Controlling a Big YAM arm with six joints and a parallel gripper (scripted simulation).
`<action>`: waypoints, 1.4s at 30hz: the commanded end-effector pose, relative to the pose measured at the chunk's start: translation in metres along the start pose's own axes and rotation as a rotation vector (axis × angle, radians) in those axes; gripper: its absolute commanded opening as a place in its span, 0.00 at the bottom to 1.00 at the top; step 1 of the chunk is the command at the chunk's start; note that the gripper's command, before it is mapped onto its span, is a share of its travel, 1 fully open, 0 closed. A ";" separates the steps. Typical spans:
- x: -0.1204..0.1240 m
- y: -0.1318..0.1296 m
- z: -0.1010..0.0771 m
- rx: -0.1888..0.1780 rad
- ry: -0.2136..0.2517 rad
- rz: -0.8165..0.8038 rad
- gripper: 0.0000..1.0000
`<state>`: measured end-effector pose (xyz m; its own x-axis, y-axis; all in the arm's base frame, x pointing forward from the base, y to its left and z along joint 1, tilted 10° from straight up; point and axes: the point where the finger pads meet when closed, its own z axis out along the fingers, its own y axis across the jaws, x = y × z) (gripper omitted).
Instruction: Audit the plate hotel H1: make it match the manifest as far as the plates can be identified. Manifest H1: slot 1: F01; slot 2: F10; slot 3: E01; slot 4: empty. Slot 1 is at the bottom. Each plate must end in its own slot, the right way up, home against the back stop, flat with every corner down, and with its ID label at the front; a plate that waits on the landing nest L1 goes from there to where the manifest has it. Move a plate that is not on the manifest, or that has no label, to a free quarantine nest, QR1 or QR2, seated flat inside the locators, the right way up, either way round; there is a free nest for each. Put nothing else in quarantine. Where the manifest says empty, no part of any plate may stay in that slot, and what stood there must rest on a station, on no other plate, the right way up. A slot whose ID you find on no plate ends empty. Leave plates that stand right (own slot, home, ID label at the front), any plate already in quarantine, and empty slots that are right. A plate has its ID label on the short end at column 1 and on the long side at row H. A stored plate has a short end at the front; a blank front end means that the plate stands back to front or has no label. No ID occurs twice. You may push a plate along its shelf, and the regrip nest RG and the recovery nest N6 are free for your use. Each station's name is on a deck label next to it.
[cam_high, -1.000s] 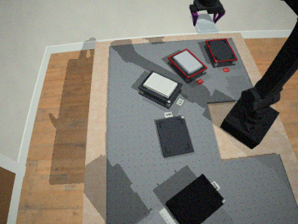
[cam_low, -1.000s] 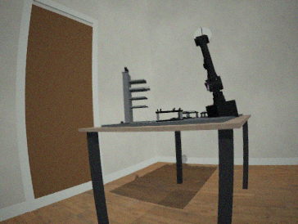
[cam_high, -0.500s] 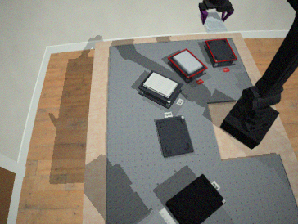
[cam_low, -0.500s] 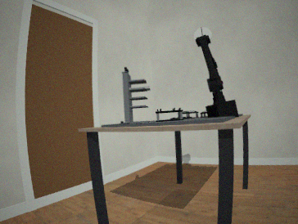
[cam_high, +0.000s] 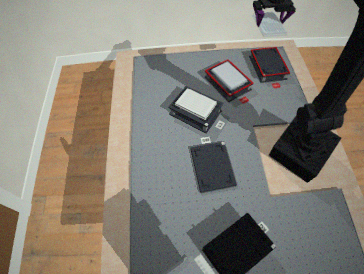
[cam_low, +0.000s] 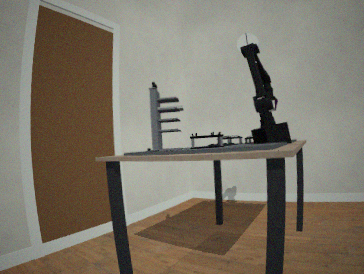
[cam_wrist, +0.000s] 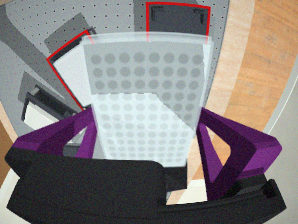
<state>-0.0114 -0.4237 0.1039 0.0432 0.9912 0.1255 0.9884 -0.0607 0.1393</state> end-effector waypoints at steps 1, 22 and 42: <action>-0.028 -0.017 -0.026 0.006 -0.076 -0.018 0.86; -0.037 -0.058 -0.028 0.014 -0.091 -0.037 0.86; -0.024 -0.054 0.049 0.001 -0.022 -0.014 0.86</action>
<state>-0.0661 -0.4326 0.0515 0.0347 0.9926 0.1166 0.9888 -0.0510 0.1403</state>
